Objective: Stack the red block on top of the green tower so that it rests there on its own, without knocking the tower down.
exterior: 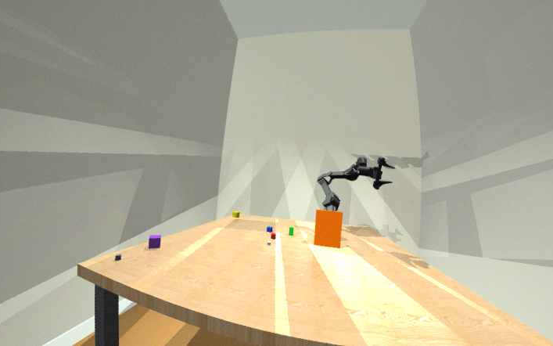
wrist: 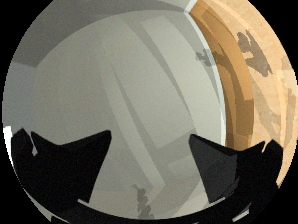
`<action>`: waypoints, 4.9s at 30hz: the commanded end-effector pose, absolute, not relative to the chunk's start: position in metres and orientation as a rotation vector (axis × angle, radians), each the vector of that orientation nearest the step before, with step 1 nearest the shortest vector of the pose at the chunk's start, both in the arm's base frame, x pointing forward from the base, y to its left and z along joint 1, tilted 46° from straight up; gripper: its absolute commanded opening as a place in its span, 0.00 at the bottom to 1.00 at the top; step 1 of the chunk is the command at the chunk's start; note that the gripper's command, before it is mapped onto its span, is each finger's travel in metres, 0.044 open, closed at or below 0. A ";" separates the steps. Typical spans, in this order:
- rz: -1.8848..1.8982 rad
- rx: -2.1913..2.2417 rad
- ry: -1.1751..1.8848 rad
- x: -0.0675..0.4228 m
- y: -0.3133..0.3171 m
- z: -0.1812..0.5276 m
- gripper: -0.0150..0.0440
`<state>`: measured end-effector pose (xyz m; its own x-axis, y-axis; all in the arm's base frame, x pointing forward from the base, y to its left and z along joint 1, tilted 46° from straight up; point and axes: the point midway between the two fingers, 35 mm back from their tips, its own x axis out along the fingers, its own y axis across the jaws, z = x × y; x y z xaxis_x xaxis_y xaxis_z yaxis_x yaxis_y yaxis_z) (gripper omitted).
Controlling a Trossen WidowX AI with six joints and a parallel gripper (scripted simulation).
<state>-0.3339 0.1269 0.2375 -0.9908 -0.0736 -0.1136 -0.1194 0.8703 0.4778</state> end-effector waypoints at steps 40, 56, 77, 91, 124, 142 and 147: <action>0.681 0.536 1.668 -0.038 0.389 0.084 1.00; 0.355 0.365 1.347 0.125 0.356 0.029 1.00; -0.084 -0.254 1.240 0.287 0.184 -0.029 1.00; -0.240 -0.677 1.425 0.320 0.069 -0.048 1.00; -0.309 -0.958 1.584 0.327 -0.039 -0.078 1.00; -0.310 -0.959 1.584 0.327 -0.060 -0.097 1.00; -0.310 -0.959 1.584 0.327 -0.061 -0.098 1.00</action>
<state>0.3281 -0.0596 -0.0965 0.0399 -0.7160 -0.6970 -0.3983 0.6283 -0.6683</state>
